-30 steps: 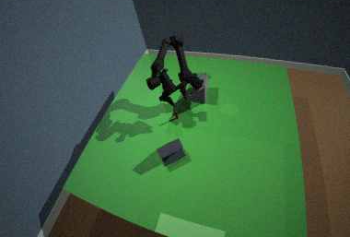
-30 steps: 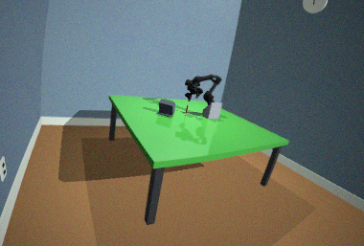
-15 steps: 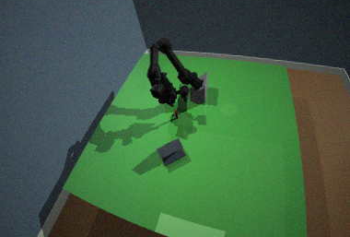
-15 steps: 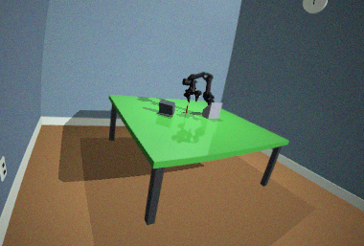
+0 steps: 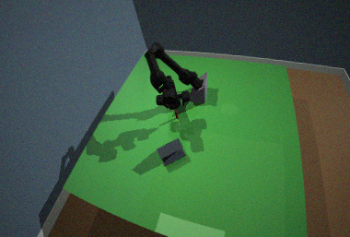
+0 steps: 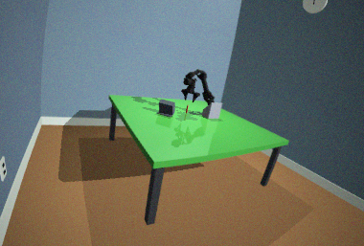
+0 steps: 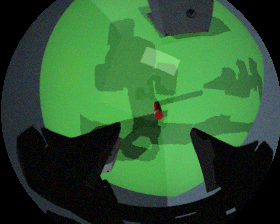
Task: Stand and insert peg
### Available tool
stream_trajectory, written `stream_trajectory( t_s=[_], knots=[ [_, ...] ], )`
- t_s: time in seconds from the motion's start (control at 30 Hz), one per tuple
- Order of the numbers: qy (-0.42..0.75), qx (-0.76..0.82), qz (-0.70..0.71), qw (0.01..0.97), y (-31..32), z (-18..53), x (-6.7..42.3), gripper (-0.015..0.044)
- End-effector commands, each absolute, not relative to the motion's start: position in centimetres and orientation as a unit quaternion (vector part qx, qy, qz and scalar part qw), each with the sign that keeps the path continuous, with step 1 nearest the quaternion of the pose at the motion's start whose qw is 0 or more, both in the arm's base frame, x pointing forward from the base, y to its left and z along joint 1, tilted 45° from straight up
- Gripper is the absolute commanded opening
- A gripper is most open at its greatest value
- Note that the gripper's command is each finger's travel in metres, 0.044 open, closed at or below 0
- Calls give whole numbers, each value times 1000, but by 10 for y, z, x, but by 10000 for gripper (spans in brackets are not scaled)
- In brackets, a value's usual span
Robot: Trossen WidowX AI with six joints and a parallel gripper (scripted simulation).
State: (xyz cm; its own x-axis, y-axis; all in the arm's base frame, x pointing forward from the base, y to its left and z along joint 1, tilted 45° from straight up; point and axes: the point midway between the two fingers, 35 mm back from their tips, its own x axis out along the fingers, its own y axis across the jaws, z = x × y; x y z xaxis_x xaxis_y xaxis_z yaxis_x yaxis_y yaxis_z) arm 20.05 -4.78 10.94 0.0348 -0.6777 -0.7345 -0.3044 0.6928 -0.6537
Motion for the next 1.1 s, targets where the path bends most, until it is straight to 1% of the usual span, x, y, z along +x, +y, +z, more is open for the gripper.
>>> stream_trajectory(
  t_s=[0.0,0.23,1.07],
  knots=[
    [674,-374,-161,617,-48,112,204,440],
    [672,-368,-167,620,-48,112,204,440],
    [586,-154,-369,704,-51,109,204,440]
  ],
)
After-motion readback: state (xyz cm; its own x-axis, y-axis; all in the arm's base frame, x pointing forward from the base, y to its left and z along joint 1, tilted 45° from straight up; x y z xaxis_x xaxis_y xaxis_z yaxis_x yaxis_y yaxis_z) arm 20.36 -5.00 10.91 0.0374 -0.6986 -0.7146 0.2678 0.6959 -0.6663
